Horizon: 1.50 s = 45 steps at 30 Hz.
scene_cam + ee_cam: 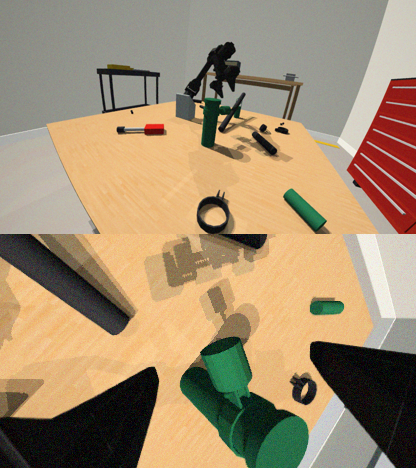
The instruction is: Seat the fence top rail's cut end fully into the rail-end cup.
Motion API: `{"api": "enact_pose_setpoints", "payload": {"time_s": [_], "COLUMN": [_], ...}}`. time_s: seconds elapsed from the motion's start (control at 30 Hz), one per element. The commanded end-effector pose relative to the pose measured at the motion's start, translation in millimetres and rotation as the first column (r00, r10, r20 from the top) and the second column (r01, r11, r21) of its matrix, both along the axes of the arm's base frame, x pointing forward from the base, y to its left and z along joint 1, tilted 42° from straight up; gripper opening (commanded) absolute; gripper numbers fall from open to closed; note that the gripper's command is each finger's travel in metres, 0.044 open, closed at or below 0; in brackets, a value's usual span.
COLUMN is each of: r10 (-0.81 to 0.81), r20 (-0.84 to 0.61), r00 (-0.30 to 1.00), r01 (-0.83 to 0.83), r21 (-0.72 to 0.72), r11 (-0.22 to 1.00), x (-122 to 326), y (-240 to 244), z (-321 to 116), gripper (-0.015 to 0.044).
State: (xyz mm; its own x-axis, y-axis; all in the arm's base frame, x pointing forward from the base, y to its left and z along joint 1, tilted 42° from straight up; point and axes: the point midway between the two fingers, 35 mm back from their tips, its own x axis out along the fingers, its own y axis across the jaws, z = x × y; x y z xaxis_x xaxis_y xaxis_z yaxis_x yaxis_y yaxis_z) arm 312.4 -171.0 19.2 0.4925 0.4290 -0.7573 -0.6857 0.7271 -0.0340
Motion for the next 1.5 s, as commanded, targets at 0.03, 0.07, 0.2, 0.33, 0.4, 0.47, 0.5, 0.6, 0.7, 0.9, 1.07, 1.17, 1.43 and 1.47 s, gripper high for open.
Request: {"api": "enact_pose_setpoints", "payload": {"time_s": [0.03,0.07,0.2,0.33,0.4,0.47,0.5,0.6,0.7,0.9,1.07,1.17,1.43,1.47], "r10": [0.113,0.113,0.113,0.113,0.113,0.113,0.113,0.113,0.113,0.113,0.114,0.114,0.114,0.114], "r20": [0.044,0.044,0.044,0.045,0.045,0.045,0.045,0.045,0.045,0.045,0.045,0.045,0.046,0.046], "r00": [0.993,0.993,0.993,0.993,0.993,0.993,0.993,0.993,0.993,0.993,0.993,0.992,0.992,0.992], "r01": [-0.107,-0.107,-0.107,-0.107,-0.107,-0.107,-0.107,-0.107,-0.107,-0.108,-0.108,-0.108,-0.107,-0.107], "r21": [-0.118,-0.118,-0.118,-0.118,-0.118,-0.118,-0.118,-0.118,-0.118,-0.118,-0.118,-0.118,-0.118,-0.118], "r11": [0.987,0.987,0.987,0.987,0.987,0.987,0.987,0.987,0.987,0.987,0.987,0.987,0.987,0.987], "x": [3,3,3,3,4,4,4,4,6,11,15,18,24,25], "y": [-16,-16,-16,-11,-2,4,5,5,6,9,12,14,19,19], "z": [-17,-17,-17,-22,-33,-39,-40,-40,-42,-49,-56,-59,-70,-71], "gripper": [0.044,0.044,0.044,0.044,0.044,0.044,0.044,0.044,0.044,0.044,0.044,0.044,0.044,0.044]}}
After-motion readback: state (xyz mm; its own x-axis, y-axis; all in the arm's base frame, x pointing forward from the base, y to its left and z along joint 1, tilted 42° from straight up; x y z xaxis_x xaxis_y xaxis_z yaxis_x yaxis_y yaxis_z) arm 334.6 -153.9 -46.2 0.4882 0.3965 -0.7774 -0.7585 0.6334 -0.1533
